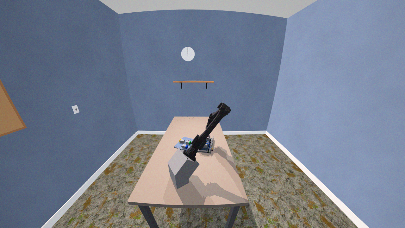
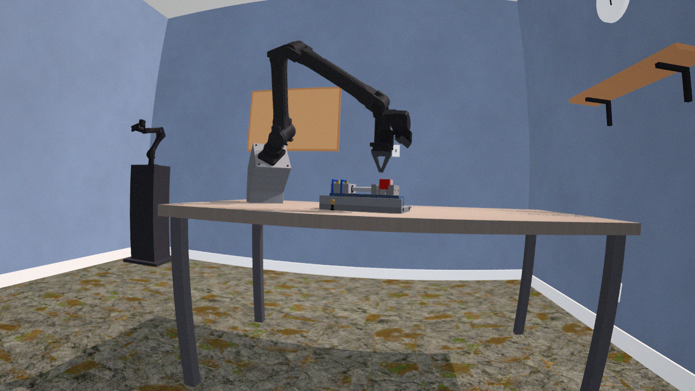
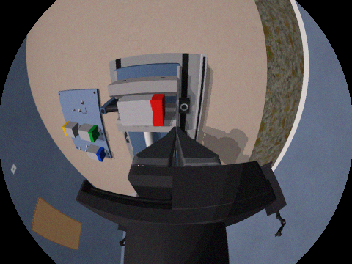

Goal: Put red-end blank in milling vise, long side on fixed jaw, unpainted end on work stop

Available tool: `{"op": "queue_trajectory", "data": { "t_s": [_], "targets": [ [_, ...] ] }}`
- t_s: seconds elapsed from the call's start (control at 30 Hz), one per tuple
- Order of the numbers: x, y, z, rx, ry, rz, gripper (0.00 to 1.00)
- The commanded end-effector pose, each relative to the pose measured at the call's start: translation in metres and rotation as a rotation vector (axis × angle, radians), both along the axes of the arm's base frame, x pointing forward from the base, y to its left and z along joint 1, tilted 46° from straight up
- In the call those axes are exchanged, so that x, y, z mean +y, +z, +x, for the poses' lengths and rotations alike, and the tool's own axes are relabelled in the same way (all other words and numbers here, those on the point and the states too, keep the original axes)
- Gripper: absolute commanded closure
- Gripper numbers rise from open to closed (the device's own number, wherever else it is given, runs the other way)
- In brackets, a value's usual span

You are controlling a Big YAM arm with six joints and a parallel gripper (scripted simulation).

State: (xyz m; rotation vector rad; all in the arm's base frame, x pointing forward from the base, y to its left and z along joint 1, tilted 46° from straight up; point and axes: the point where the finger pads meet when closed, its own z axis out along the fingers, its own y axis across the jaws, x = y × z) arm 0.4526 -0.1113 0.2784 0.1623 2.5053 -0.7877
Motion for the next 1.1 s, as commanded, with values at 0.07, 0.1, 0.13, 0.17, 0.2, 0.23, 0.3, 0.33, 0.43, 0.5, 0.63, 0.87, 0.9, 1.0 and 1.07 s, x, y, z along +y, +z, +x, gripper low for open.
{"op": "queue_trajectory", "data": {
  "t_s": [0.07,0.1,0.13,0.17,0.2,0.23,0.3,0.33,0.43,0.5,0.63,0.87,0.9,1.0,1.07],
  "targets": [
    [0.0162,0.0462,0.003,-0.082,0.005,0.005,1.0],
    [0.0172,0.0474,0.0022,-0.082,0.005,0.005,1.0],
    [0.0181,0.0485,0.0014,-0.082,0.005,0.005,1.0],
    [0.0189,0.0495,0.0007,-0.082,0.005,0.006,1.0],
    [0.0196,0.0485,0.0009,-0.077,0.005,0.006,1.0],
    [0.0203,0.046,0.0019,-0.07,0.005,0.006,1.0],
    [0.0203,0.046,0.0019,-0.07,0.005,0.006,1.0],
    [0.0208,0.0441,0.0026,-0.064,0.005,0.006,1.0],
    [0.0218,0.051,-0.0008,-0.077,0.005,0.006,1.0],
    [0.022,0.053,-0.0018,-0.081,0.005,0.006,1.0],
    [0.0222,0.0509,0.0,-0.078,0.005,0.006,1.0],
    [0.0222,0.0506,0.0001,-0.078,0.005,0.006,1.0],
    [0.0222,0.0507,0.0001,-0.078,0.005,0.006,1.0],
    [0.0222,0.0507,0.0001,-0.078,0.005,0.006,1.0],
    [0.0222,0.0506,0.0001,-0.078,0.005,0.006,1.0]
  ]
}}
